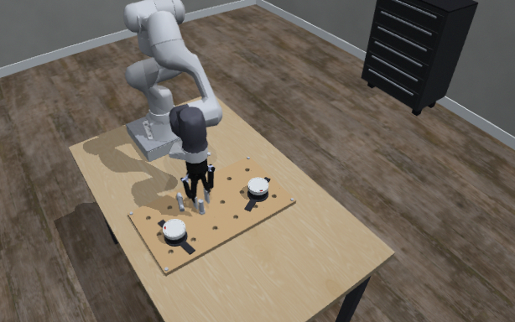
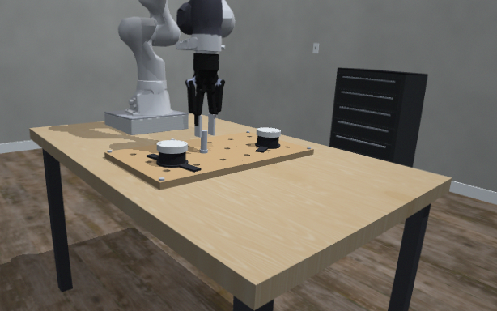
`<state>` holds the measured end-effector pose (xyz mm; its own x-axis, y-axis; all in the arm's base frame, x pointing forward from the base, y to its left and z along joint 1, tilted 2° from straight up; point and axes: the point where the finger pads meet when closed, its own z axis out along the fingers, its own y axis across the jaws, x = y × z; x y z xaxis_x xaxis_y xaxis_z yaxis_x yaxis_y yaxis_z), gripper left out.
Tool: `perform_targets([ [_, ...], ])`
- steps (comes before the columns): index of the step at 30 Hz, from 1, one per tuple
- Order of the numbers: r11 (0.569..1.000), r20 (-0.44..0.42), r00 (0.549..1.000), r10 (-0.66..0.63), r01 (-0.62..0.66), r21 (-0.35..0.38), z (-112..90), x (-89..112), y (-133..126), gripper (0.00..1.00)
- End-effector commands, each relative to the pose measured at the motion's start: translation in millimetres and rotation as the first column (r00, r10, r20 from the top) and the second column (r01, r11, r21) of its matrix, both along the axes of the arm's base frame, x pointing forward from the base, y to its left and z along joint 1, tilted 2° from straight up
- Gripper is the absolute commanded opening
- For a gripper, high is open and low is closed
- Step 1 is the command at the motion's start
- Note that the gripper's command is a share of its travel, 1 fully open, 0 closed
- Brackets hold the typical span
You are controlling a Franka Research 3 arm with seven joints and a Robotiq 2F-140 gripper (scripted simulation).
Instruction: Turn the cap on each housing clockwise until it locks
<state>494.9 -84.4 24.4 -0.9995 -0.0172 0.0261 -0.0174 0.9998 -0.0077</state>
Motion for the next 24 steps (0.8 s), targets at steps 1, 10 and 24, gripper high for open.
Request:
perform_targets([
  [1, 1.0, -0.01, 1.0, -0.002, 0.002, -0.001, 6, -2, 1, 0.36],
  [10, 1.0, -0.01, 1.0, -0.002, 0.002, -0.001, 23, -2, 1, 0.36],
  [24, 1.0, -0.01, 1.0, -0.002, 0.002, -0.001, 44, -1, 1, 0.36],
])
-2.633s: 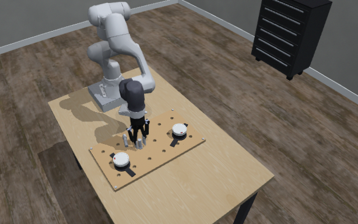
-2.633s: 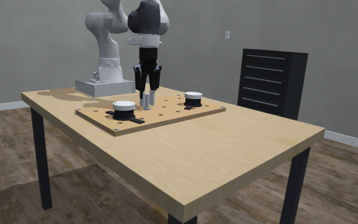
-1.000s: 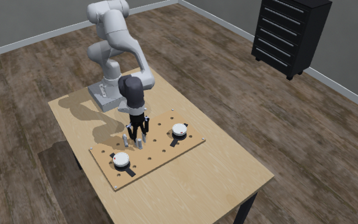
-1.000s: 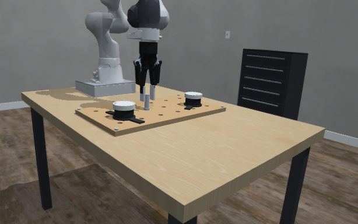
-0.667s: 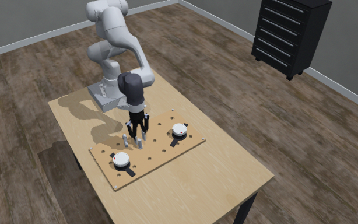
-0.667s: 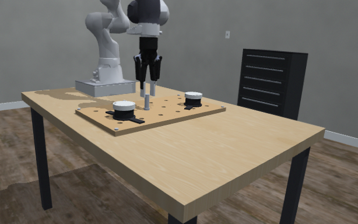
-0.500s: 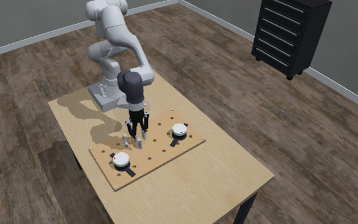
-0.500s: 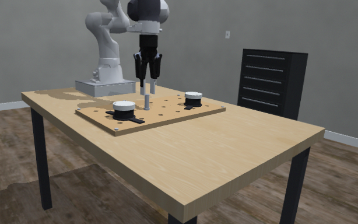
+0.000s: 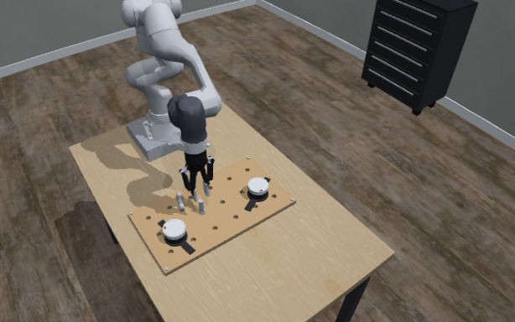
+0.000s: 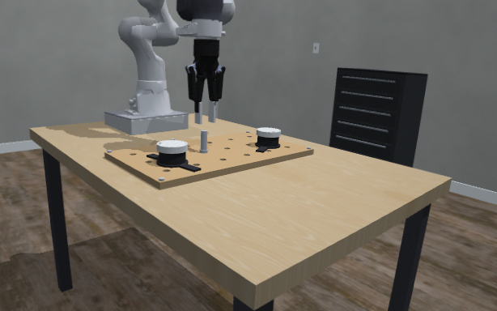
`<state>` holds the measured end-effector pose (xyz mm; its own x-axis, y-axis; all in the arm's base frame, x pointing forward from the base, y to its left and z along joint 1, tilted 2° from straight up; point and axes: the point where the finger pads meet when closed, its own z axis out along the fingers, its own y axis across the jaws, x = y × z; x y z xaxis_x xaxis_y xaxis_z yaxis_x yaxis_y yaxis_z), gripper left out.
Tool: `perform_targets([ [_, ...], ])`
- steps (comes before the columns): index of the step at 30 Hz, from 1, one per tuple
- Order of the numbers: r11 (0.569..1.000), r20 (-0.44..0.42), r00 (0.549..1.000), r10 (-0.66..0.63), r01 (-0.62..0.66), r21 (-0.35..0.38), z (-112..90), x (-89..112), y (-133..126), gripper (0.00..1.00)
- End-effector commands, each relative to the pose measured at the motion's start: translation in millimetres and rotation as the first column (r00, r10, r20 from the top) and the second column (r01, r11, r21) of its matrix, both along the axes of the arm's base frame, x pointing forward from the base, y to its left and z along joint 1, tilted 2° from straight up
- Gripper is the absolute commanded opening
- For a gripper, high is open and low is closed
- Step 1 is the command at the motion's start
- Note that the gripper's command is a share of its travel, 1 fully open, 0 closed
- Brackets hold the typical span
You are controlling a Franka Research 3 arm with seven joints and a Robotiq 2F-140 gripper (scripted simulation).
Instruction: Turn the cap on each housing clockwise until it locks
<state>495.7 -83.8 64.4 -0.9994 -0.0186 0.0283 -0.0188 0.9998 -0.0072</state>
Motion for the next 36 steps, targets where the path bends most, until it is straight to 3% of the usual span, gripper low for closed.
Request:
perform_targets([
  [1, 1.0, -0.008, 1.0, -0.003, 0.003, -0.002, 5, -2, 0, 0.36],
  [21, 1.0, -0.008, 1.0, -0.011, 0.011, -0.002, 13, -1, -1, 0.36],
  [22, 0.998, -0.009, 0.998, -0.056, 0.056, -0.003, 13, 3, -10, 0.36],
  [24, 0.962, -0.009, 0.962, -0.272, 0.272, -0.009, 13, 21, -55, 0.36],
  [27, 0.915, 0.006, 0.915, -0.403, 0.403, -0.014, 14, 38, -112, 0.36],
  [29, 0.915, 0.006, 0.915, -0.403, 0.403, -0.014, 14, 38, -112, 0.36],
  [30, 0.853, 0.012, 0.853, -0.521, 0.522, -0.018, 13, 45, -141, 0.36],
  [31, 0.83, 0.011, 0.831, -0.557, 0.557, -0.019, 13, 46, -143, 0.36],
  [32, 0.806, 0.01, 0.806, -0.591, 0.592, -0.02, 13, 46, -143, 0.78],
  [33, 0.784, 0.006, 0.784, -0.621, 0.621, -0.022, 13, 46, -143, 0.78],
  [36, 0.784, 0.006, 0.784, -0.621, 0.621, -0.022, 13, 46, -143, 0.78],
])
